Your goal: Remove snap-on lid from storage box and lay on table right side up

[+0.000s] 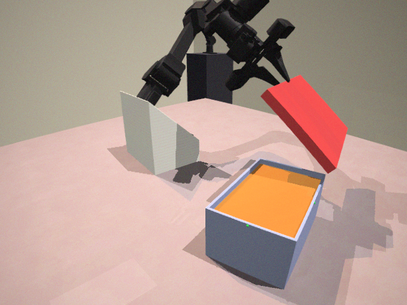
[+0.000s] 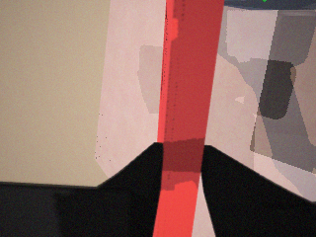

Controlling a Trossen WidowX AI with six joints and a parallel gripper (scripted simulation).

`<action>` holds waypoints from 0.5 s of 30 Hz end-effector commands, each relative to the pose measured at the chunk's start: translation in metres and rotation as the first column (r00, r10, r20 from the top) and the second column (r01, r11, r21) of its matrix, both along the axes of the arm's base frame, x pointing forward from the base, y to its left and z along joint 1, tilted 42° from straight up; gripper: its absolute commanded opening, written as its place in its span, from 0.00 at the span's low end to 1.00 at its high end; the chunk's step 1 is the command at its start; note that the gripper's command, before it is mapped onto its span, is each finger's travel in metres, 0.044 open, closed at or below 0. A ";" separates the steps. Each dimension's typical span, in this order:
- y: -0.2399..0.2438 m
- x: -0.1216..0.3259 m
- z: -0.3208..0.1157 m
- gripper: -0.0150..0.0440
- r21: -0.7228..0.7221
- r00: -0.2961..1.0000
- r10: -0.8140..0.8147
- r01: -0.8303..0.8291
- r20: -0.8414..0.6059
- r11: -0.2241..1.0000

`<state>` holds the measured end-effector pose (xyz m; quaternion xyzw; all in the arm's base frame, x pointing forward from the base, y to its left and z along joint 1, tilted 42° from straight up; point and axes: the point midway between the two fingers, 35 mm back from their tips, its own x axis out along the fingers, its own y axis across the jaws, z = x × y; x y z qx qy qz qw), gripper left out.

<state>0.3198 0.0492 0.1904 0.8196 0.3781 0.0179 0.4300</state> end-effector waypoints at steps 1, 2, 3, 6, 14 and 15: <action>0.004 -0.003 0.006 0.25 -0.001 1.000 -0.010 0.010 0.002 1.000; 0.005 -0.004 0.007 0.25 -0.001 1.000 -0.010 0.010 0.002 1.000; 0.007 -0.005 0.008 0.25 -0.001 1.000 -0.010 0.010 0.002 1.000; 0.011 -0.008 0.012 0.25 -0.001 1.000 -0.010 0.010 0.002 1.000; 0.021 -0.015 0.021 0.25 -0.001 1.000 -0.010 0.010 0.001 1.000; 0.023 -0.016 0.023 0.25 0.000 1.000 -0.010 0.010 0.001 1.000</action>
